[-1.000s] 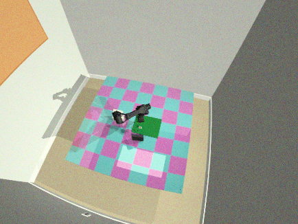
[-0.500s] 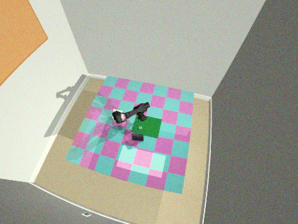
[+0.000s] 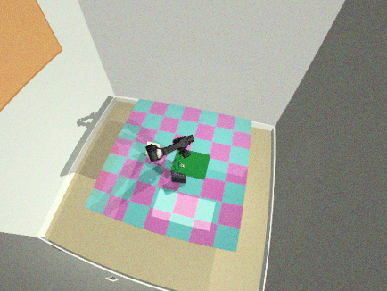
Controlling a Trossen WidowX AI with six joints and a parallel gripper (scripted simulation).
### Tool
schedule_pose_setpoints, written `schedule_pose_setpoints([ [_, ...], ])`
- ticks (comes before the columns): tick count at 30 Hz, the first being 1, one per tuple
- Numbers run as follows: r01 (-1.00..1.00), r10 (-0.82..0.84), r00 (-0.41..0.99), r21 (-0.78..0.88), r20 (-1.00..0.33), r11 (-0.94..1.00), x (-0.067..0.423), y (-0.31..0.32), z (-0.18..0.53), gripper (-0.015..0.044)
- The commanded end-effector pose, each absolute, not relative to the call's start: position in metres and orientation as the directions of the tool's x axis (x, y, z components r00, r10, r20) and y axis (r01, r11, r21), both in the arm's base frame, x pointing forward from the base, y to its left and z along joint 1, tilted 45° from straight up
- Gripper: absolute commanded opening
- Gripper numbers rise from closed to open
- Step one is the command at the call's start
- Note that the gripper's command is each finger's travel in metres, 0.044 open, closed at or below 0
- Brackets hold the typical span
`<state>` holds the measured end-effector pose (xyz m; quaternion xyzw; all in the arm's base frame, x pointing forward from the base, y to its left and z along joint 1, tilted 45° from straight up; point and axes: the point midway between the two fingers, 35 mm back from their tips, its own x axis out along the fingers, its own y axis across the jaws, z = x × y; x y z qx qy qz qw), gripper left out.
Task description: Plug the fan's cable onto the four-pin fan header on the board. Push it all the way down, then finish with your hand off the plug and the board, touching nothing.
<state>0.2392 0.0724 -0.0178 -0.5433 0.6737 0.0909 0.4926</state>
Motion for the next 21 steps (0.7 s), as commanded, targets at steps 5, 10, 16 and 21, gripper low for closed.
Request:
schedule_pose_setpoints([
  [5,-0.828,-0.569,0.018,-0.331,-0.822,0.452,0.232,0.063,-0.028,0.0],
  [10,-0.829,-0.515,-0.006,-0.284,-0.857,0.482,0.23,0.059,-0.034,0.0],
  [16,-0.828,-0.441,-0.029,-0.226,-0.897,0.513,0.227,0.056,-0.041,0.0],
  [21,-0.827,-0.376,-0.039,-0.181,-0.926,0.532,0.225,0.053,-0.046,0.0],
])
